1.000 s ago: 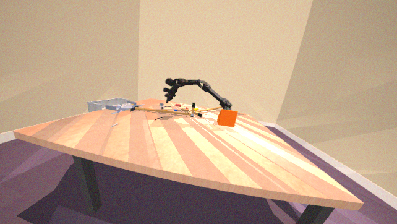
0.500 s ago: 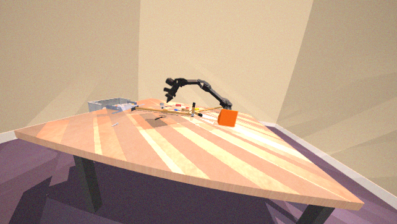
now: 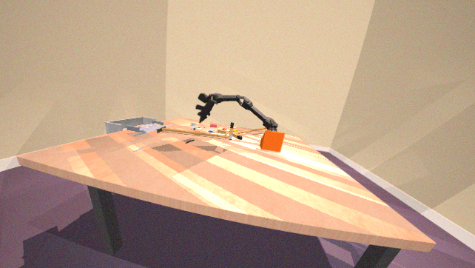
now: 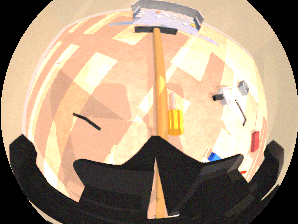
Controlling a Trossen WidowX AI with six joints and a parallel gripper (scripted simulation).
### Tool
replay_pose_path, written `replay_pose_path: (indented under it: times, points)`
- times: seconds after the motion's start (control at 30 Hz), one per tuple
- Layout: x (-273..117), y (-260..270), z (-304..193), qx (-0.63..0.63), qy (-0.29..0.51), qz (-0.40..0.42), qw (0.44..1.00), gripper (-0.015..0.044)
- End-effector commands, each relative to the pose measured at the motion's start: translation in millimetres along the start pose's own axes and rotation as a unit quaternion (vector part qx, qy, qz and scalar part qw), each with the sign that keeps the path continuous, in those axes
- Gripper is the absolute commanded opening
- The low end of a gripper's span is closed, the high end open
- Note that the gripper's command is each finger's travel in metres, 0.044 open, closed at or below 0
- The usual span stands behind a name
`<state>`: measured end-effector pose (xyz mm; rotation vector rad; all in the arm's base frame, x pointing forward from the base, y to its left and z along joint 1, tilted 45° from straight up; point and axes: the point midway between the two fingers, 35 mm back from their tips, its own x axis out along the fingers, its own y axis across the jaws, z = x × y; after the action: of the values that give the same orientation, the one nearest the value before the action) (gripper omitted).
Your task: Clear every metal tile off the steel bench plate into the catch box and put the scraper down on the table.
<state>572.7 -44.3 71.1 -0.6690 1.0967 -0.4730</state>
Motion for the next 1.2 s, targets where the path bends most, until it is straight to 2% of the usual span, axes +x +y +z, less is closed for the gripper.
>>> replay_pose_path:
  times: [0.0, 1.07, 1.17]
  points:
    - [0.0, 0.0, 0.0, 0.0, 0.0, 0.0, 1.0, 0.0]
    - [0.0, 0.0, 0.0, 0.0, 0.0, 0.0, 1.0, 0.0]
    - [-8.0, 0.6, 2.2, -0.002, -0.007, -0.002, 1.0, 0.0079]
